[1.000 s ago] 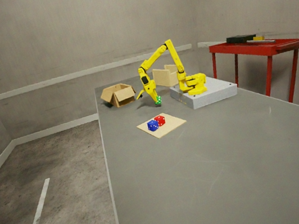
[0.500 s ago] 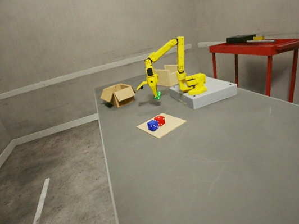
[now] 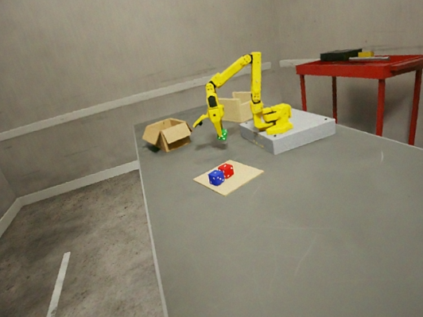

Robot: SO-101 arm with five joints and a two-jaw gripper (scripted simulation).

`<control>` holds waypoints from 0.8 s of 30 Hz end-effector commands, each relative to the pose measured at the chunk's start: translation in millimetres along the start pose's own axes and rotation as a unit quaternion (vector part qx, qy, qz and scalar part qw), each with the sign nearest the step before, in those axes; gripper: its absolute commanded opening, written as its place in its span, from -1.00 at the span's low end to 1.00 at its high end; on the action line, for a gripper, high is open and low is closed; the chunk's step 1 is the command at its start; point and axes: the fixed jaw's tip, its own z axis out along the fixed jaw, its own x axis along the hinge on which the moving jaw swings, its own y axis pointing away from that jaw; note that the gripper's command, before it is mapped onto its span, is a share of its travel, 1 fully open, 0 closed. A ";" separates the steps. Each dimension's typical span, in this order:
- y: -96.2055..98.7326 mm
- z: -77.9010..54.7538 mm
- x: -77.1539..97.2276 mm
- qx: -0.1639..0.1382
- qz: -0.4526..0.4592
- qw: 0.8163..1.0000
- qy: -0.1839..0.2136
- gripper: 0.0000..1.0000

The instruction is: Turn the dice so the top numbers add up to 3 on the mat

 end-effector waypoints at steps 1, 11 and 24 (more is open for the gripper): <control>1.5 0.0 1.4 -0.001 0.000 1.000 -0.003 -1.00; 1.6 1.2 -1.6 -0.002 0.000 1.000 -0.020 -1.00; 2.0 5.3 -20.7 -0.010 -0.003 0.990 -0.139 -1.00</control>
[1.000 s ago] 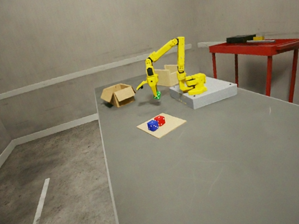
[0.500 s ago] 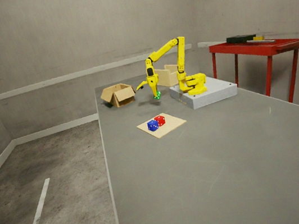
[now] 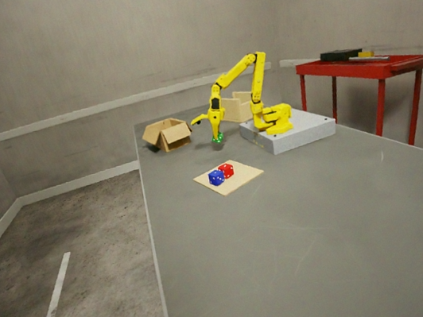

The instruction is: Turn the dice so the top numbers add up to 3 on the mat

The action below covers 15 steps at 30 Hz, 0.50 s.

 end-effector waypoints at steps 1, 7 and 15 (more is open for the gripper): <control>0.9 1.3 -6.0 -0.004 -0.003 0.999 -0.048 -1.00; 0.9 1.9 -12.4 -0.007 -0.004 0.996 -0.094 -1.00; 0.9 1.9 -13.4 -0.007 -0.005 0.995 -0.101 -1.00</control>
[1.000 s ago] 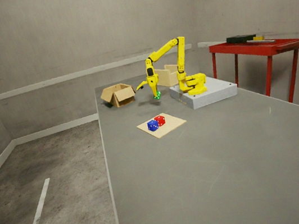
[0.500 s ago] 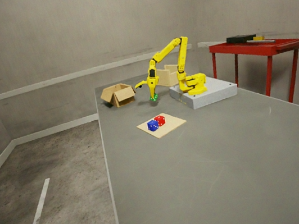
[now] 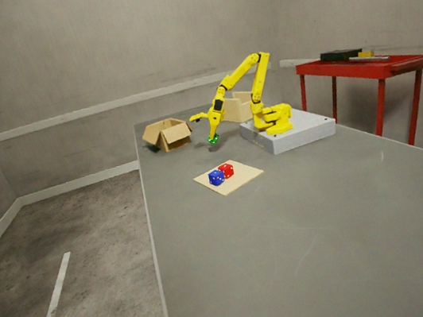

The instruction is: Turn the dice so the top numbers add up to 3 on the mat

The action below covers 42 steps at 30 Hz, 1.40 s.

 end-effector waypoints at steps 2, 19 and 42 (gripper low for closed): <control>-0.1 -0.2 0.6 -0.001 -0.004 1.000 -0.006 -1.00; 0.3 11.9 -19.5 -0.007 -0.009 0.990 -0.138 -1.00; 0.4 12.8 -29.8 -0.009 -0.012 0.978 -0.210 -1.00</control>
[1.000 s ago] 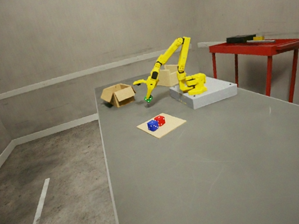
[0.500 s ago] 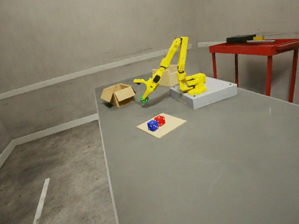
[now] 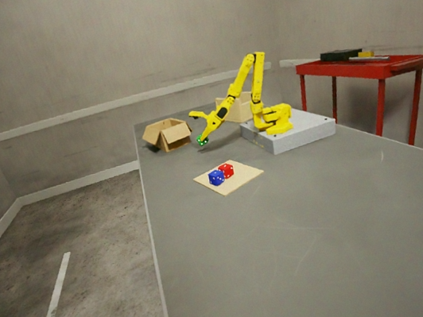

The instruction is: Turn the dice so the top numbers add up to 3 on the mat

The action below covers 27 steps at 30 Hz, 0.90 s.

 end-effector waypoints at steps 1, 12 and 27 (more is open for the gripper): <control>-1.8 2.0 2.3 0.002 -0.002 1.000 -0.005 -1.00; -1.9 12.2 -5.7 0.001 -0.004 0.998 -0.060 -1.00; -2.2 21.2 -13.6 -0.001 -0.008 0.988 -0.156 -1.00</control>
